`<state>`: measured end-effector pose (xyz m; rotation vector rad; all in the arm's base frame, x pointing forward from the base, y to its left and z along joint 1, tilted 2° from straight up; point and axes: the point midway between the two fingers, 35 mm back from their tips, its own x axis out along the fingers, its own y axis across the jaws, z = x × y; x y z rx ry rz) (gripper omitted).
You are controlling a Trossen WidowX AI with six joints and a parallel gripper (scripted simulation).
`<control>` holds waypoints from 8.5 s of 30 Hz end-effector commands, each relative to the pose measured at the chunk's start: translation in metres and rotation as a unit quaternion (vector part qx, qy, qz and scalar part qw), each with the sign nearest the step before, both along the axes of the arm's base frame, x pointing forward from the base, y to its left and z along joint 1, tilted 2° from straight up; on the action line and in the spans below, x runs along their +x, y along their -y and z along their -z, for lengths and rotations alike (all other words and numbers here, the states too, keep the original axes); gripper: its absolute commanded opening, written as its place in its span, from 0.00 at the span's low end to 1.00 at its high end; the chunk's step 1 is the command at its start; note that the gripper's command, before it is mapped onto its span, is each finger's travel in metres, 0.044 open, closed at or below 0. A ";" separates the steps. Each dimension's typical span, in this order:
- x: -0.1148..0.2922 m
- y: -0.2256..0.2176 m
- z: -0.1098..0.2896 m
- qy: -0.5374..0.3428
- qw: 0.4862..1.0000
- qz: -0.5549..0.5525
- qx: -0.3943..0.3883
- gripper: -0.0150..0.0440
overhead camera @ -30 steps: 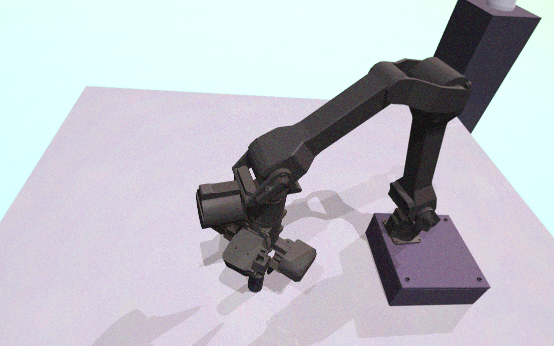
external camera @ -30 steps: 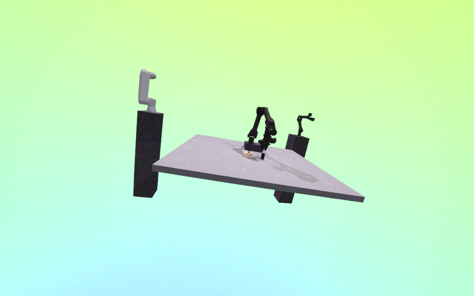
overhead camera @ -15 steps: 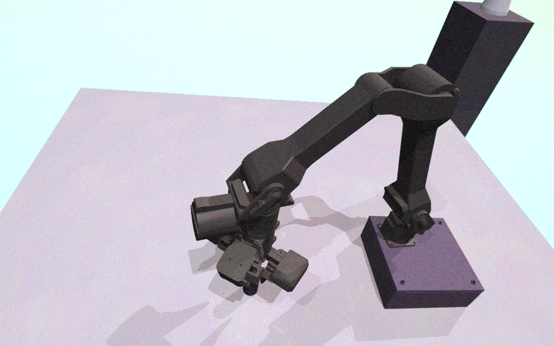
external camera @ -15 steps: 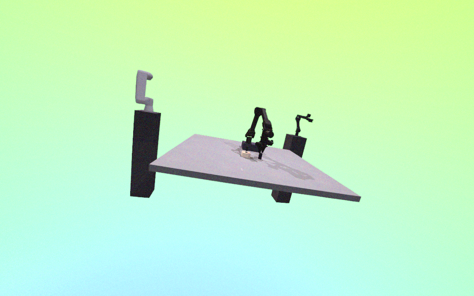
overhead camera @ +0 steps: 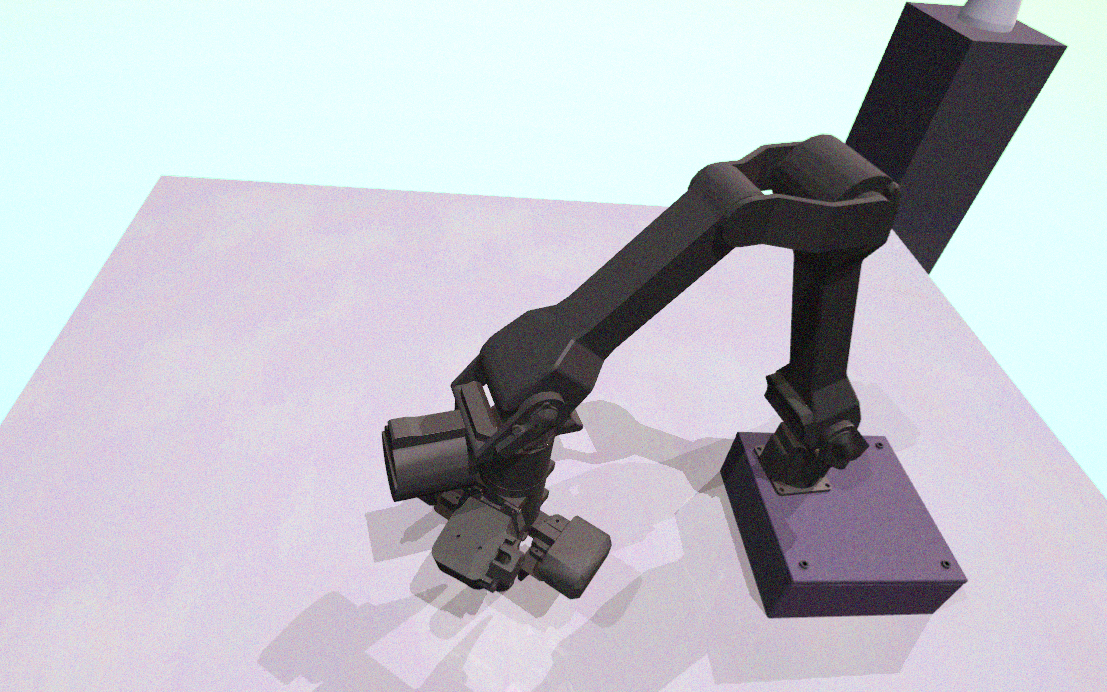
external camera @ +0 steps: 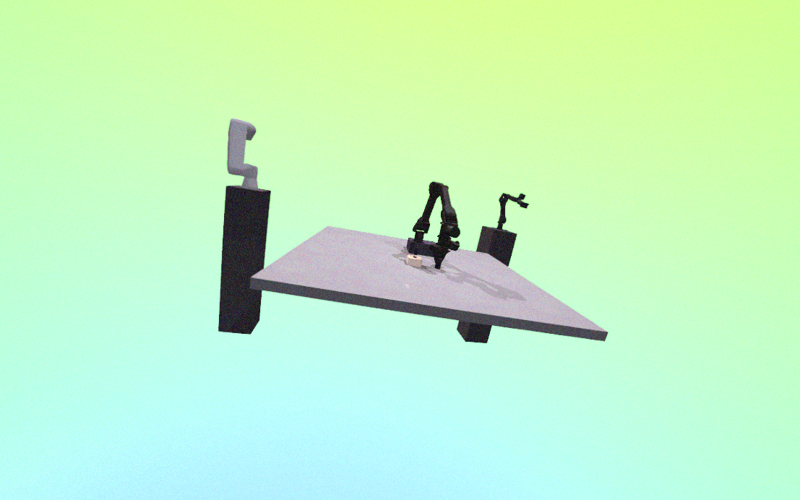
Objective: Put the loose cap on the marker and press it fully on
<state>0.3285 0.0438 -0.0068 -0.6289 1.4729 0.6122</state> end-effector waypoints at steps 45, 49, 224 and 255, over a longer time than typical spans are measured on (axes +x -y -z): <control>-0.001 0.008 -0.051 -0.005 1.000 -0.002 0.001 0.25; -0.001 0.023 -0.058 -0.005 1.000 -0.002 0.000 0.25; -0.021 0.128 -0.086 0.000 0.897 0.442 -0.002 0.25; -0.018 0.128 -0.169 0.006 0.898 0.440 0.000 0.25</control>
